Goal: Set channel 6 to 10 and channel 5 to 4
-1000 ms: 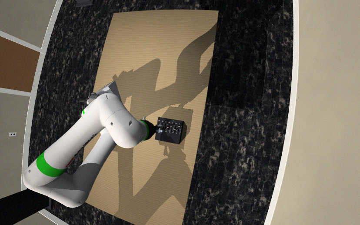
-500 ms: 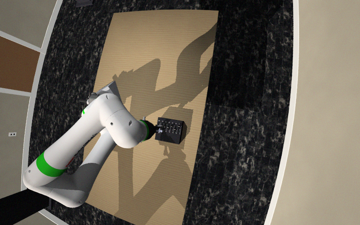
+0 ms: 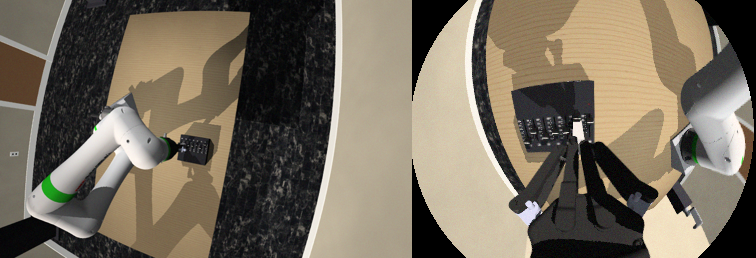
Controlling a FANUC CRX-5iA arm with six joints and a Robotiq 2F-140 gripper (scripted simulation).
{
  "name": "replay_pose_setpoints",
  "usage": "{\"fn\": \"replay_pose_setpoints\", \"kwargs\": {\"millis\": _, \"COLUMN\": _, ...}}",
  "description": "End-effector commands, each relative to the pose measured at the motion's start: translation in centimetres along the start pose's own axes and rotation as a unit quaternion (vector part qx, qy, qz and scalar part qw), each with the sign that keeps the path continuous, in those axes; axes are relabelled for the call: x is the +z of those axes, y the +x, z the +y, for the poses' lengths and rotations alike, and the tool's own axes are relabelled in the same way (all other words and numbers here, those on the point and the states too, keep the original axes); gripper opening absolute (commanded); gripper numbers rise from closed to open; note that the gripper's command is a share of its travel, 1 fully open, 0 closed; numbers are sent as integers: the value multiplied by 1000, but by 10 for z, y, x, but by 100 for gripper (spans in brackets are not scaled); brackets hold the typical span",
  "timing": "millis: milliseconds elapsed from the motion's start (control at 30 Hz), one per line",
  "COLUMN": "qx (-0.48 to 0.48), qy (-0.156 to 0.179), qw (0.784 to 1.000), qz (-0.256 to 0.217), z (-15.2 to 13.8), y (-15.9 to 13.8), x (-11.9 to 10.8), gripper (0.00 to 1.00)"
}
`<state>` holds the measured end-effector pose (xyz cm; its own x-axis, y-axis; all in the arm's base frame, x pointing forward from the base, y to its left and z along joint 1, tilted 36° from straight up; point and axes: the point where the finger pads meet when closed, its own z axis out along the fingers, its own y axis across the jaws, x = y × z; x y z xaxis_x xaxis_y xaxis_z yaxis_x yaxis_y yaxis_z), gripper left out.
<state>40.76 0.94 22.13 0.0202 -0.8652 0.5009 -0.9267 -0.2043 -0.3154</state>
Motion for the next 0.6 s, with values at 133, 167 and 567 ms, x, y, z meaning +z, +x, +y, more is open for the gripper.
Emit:
{"fn": "replay_pose_setpoints", "kwargs": {"millis": 133, "qx": 0, "qy": 0, "qw": 1000, "qz": 0, "z": 0, "y": -4, "x": 0, "gripper": 0}}
{"fn": "replay_pose_setpoints", "kwargs": {"millis": 167, "qx": 0, "qy": 0, "qw": 1000, "qz": 0, "z": 0, "y": -4, "x": 0, "gripper": 0}}
{"fn": "replay_pose_setpoints", "kwargs": {"millis": 567, "qx": 0, "qy": 0, "qw": 1000, "qz": 0, "z": 0, "y": -4, "x": -6, "gripper": 0}}
